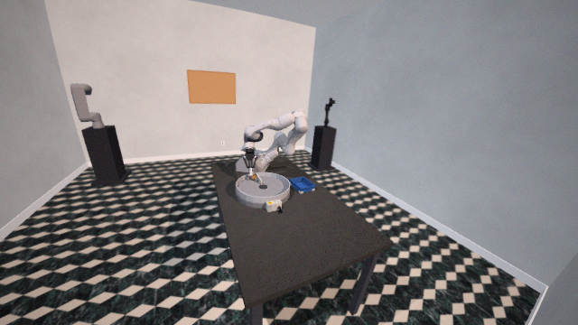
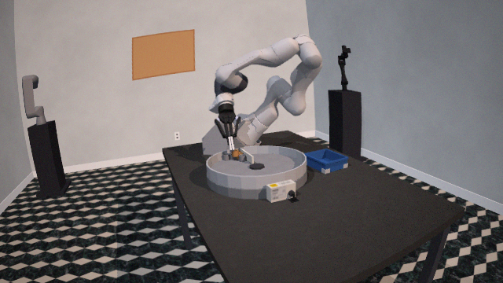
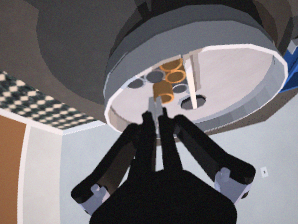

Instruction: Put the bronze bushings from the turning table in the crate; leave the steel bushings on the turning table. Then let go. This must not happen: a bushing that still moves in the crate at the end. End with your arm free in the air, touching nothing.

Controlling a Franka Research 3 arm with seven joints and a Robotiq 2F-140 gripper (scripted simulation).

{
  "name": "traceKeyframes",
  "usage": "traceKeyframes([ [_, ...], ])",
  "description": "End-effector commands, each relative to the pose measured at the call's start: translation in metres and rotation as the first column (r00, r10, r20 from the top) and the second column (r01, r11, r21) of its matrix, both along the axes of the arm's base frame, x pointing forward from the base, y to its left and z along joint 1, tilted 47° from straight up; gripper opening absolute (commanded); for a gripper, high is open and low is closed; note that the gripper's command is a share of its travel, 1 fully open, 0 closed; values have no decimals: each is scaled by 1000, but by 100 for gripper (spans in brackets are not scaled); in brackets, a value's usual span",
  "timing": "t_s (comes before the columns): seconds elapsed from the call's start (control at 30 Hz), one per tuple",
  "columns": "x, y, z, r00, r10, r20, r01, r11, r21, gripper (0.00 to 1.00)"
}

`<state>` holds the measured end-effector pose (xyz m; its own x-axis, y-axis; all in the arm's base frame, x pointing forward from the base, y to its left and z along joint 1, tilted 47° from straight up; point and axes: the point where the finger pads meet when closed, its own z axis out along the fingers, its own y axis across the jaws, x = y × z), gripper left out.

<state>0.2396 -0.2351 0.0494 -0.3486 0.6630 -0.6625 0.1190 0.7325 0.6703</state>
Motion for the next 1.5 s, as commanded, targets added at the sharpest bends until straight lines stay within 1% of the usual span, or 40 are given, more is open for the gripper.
traceKeyframes([
  [0.0,-9,-8,11,1000,-1,-7,1,1000,23,0],
  [0.17,-19,-19,26,1000,-1,-7,1,1000,23,0],
  [0.37,-23,-24,31,1000,-1,-7,1,1000,23,0],
  [1.47,-24,-24,32,1000,-1,-7,1,1000,23,0],
])
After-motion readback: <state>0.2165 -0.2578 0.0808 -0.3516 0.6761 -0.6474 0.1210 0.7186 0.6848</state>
